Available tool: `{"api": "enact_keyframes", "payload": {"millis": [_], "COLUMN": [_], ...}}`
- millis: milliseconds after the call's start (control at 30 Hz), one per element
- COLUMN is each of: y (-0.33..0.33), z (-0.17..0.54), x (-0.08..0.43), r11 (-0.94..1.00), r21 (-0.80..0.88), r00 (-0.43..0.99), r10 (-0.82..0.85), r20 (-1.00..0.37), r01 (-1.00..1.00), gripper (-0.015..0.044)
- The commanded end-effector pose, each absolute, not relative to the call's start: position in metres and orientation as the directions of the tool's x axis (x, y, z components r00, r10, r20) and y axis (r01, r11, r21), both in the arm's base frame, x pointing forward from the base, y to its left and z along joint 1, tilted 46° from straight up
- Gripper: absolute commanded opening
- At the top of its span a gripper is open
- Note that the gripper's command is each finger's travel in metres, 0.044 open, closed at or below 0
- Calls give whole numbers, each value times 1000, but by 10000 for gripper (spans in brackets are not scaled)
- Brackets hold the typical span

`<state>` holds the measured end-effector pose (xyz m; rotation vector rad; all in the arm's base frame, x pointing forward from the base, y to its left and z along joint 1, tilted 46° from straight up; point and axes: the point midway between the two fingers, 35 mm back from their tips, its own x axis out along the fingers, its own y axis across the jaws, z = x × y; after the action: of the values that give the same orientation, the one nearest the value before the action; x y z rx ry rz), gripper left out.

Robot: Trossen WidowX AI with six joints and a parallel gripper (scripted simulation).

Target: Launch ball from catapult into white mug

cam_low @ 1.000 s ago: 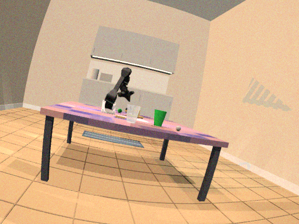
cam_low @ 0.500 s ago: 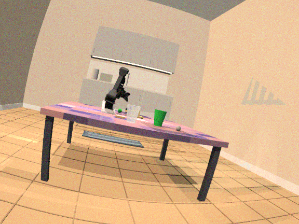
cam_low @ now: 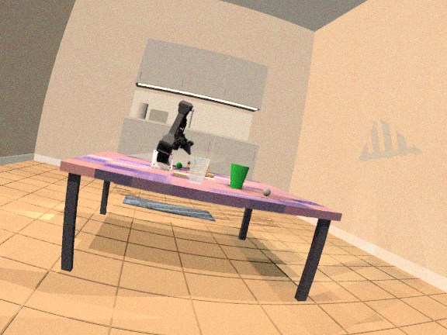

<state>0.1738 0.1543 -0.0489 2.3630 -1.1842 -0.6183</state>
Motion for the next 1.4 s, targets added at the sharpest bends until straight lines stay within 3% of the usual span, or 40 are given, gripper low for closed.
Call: {"api": "enact_keyframes", "payload": {"millis": [0,1367], "y": [148,98], "z": [-55,-100], "x": [174,172], "r11": [-545,-544], "r21": [555,555], "r00": [539,539], "r10": [-819,-820], "r20": [-195,-193], "r01": [-628,-629], "gripper": [0,0]}}
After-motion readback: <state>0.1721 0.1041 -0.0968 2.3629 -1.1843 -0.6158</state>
